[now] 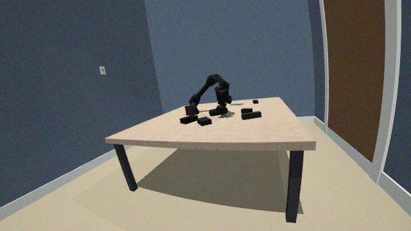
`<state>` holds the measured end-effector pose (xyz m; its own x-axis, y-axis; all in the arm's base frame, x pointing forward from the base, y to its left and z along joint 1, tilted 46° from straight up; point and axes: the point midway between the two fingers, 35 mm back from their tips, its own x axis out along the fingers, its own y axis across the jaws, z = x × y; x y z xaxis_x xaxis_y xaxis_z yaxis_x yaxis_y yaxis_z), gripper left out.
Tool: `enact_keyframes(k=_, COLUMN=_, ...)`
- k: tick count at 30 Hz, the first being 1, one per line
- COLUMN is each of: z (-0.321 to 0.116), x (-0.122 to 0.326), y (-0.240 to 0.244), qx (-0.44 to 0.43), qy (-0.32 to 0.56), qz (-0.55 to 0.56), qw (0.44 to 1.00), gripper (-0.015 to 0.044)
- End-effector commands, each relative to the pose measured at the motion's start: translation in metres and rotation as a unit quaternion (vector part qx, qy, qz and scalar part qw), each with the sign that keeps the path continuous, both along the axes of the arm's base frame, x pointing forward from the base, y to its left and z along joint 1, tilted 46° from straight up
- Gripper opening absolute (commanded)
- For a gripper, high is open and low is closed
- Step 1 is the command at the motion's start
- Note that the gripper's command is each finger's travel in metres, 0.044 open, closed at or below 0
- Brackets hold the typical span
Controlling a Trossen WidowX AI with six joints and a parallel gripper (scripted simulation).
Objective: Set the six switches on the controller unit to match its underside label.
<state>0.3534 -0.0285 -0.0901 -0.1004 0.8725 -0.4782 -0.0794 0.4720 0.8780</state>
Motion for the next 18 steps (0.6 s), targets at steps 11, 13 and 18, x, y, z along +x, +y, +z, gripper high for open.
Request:
enact_keyframes(k=11, z=0.002, x=0.0, y=-0.003, qx=-0.001, qy=0.002, qz=-0.003, qw=1.0, gripper=0.0)
enact_keyframes(k=13, z=-0.002, x=0.003, y=-0.022, qx=-0.004, qy=0.007, qz=-0.009, qw=1.0, gripper=0.0)
enact_keyframes(k=18, z=-0.012, x=0.004, y=-0.072, qx=-0.007, qy=0.019, qz=-0.024, qw=0.999, gripper=0.0)
